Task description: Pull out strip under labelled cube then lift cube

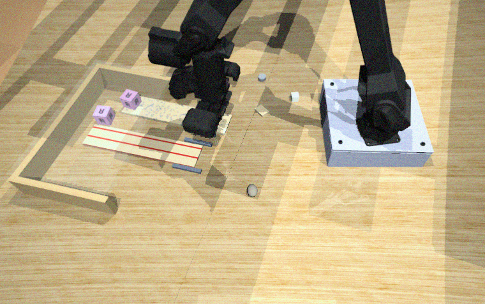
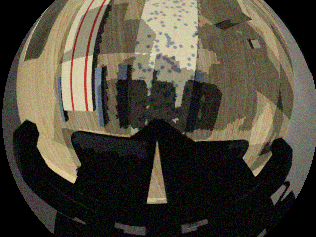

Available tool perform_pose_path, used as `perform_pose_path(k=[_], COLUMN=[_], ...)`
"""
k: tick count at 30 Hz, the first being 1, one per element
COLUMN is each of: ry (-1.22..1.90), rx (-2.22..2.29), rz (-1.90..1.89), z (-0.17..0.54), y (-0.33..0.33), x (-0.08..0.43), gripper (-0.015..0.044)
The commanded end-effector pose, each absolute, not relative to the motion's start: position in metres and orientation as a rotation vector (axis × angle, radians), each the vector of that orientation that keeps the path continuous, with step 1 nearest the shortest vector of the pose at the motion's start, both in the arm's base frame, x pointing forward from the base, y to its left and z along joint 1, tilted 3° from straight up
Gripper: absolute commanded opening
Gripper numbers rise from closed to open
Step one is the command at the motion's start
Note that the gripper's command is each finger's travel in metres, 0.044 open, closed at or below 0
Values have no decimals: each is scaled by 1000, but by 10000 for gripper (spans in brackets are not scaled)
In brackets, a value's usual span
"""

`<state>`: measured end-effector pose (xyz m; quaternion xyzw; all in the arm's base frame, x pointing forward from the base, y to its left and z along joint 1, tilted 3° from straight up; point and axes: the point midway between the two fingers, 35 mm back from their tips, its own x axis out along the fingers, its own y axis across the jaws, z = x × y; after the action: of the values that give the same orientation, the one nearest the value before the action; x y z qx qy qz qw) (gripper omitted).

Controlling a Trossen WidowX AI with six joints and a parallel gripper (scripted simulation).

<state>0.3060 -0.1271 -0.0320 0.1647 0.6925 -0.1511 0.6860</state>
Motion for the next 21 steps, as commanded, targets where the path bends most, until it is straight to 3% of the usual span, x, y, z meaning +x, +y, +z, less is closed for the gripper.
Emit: perform_pose_path(k=[1,21], ry=[1572,1575], rx=[369,369], rz=[-338,-338], z=[-36,-36], y=[-123,-110], x=[295,267], gripper=[0,0])
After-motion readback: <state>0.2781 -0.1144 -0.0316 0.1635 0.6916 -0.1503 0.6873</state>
